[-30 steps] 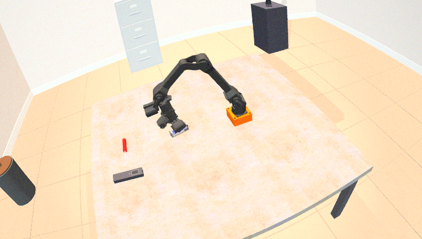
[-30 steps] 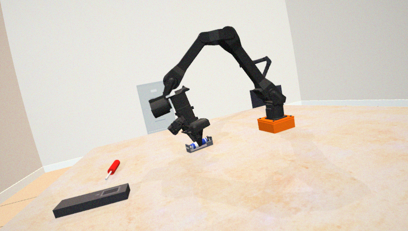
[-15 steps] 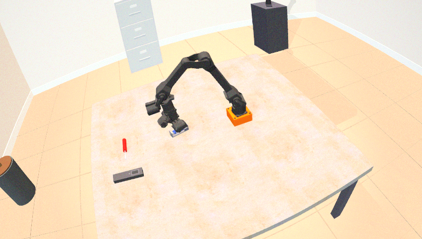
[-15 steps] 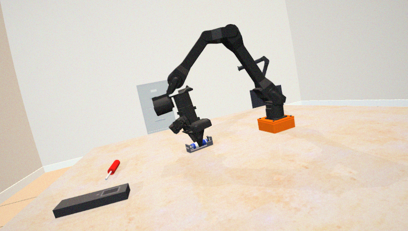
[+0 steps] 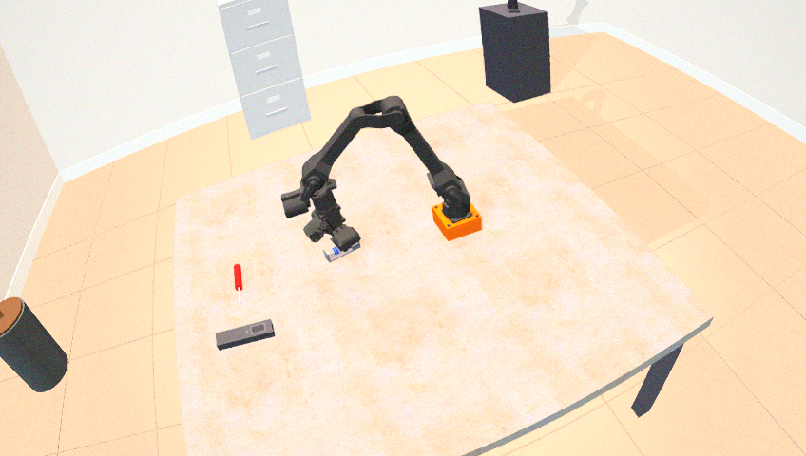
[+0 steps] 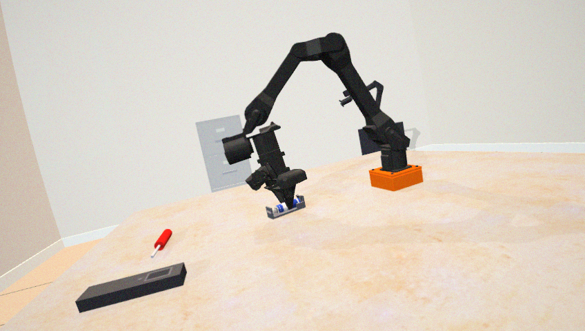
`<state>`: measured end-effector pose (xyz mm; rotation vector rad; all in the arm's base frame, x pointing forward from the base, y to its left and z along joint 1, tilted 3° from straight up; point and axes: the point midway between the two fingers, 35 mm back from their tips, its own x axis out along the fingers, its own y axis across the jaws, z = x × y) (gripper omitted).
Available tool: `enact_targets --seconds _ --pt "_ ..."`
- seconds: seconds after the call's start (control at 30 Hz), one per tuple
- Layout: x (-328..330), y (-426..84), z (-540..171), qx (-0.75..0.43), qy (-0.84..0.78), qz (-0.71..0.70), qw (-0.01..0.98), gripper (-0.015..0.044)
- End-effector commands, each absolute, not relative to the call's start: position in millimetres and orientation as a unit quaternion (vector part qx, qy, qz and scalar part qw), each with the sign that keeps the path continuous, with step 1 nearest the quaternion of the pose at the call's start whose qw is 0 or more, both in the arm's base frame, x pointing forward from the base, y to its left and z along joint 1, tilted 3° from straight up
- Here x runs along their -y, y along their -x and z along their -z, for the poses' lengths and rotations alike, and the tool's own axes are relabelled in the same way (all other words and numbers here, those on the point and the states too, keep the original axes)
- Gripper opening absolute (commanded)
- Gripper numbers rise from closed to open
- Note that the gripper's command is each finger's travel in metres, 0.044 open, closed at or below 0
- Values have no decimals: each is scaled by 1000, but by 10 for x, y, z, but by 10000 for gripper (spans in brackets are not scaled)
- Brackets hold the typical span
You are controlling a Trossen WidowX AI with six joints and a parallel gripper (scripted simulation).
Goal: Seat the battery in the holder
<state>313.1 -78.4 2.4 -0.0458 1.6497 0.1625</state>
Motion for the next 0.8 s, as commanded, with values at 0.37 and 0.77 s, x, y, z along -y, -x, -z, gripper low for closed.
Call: enact_targets --seconds 0.37,0.77 --pt "783 -3098 -23 -732 23 -74 677 68" --pt "785 -3097 -99 -732 22 -73 678 170"
